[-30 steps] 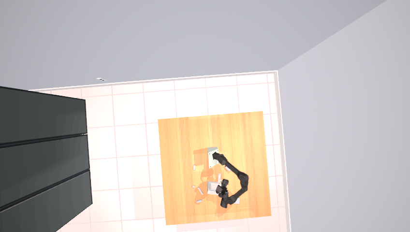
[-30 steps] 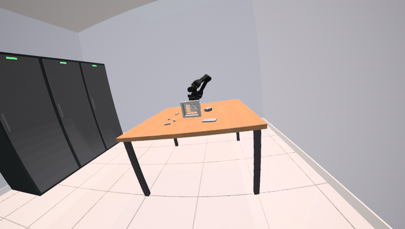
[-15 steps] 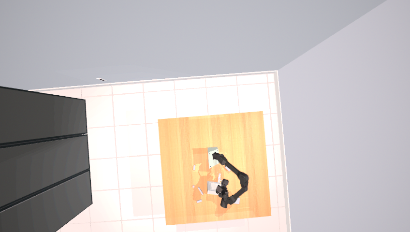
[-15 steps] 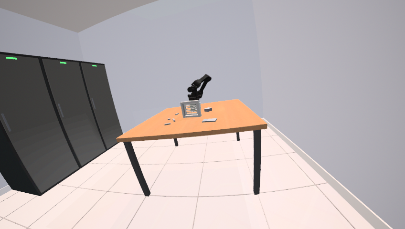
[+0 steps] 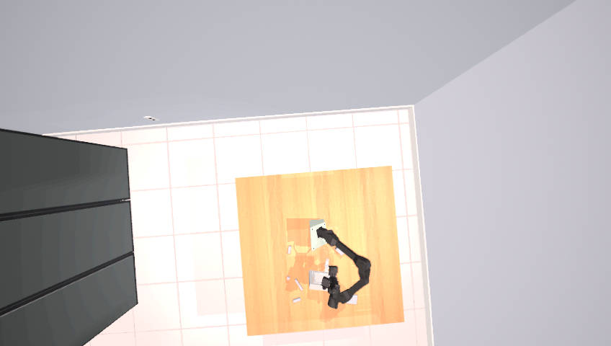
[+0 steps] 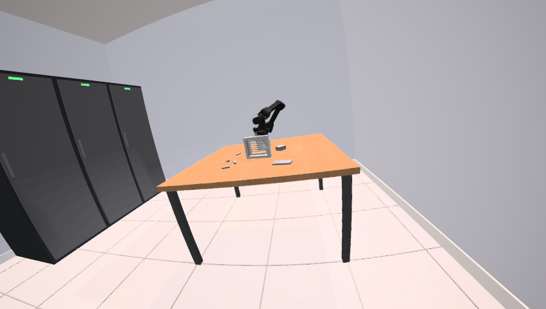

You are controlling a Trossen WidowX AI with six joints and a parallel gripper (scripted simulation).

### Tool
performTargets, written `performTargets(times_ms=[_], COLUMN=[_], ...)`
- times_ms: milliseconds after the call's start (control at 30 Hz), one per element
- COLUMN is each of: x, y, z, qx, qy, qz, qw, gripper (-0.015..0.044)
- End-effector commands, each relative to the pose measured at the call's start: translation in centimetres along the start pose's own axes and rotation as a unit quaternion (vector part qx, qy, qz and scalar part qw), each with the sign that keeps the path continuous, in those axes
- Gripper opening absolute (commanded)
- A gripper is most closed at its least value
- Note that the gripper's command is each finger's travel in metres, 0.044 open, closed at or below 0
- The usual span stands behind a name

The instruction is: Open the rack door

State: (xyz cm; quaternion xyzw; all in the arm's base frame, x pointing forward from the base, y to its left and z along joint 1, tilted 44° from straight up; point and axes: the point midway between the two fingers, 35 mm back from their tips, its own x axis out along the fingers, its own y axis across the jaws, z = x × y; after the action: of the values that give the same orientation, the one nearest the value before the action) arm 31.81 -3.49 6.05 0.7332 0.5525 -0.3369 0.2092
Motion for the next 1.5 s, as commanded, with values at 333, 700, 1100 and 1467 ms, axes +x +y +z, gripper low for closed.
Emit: performTargets(times_ms=[333, 700, 1100, 1467], x=[0.0, 0.0, 0.0, 0.0], y=[-1.7, -3.4, -5.1, -6.4], z=[0.9, 2.1, 3.7, 5.4], qx=[-0.135, -0.226, -0.312, -0.385], qy=[-0.002, -0.002, -0.003, -0.003], qz=[0.0, -0.001, -0.002, -0.002], qw=[0.991, 0.974, 0.95, 0.923], gripper=[0.0016, 0.0016, 0.0016, 0.0016])
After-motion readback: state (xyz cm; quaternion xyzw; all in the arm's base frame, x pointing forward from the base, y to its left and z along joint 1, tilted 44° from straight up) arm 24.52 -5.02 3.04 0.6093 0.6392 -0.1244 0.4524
